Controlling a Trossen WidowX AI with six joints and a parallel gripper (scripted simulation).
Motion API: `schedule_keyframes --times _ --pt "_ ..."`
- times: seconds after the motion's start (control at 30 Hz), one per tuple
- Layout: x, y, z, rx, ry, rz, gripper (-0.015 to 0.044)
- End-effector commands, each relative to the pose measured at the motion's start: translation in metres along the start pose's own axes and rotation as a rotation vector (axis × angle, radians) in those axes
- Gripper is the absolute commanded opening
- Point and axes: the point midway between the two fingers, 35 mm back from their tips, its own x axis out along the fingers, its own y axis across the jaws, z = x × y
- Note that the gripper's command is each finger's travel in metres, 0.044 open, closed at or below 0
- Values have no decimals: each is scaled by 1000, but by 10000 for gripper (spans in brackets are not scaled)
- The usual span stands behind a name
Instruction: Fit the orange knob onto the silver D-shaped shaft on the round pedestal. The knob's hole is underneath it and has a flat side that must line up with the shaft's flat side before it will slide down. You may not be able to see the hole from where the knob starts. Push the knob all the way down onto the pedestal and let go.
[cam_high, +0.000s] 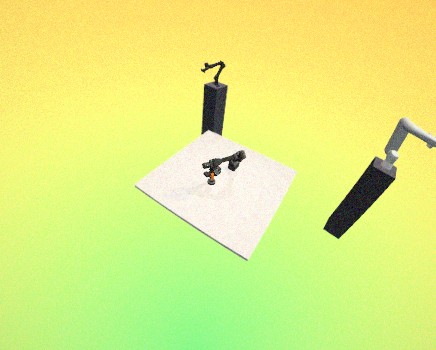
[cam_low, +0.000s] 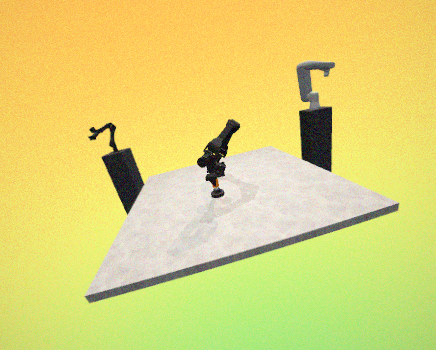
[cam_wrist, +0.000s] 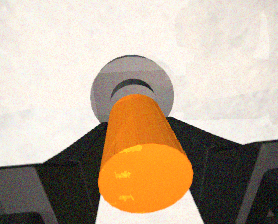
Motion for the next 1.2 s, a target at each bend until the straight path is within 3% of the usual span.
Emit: schedule_keyframes --times 0.0,1.17 --pt "0 0 0 36 -2 0 0" --pt "-2 -1 0 62 -2 0 0"
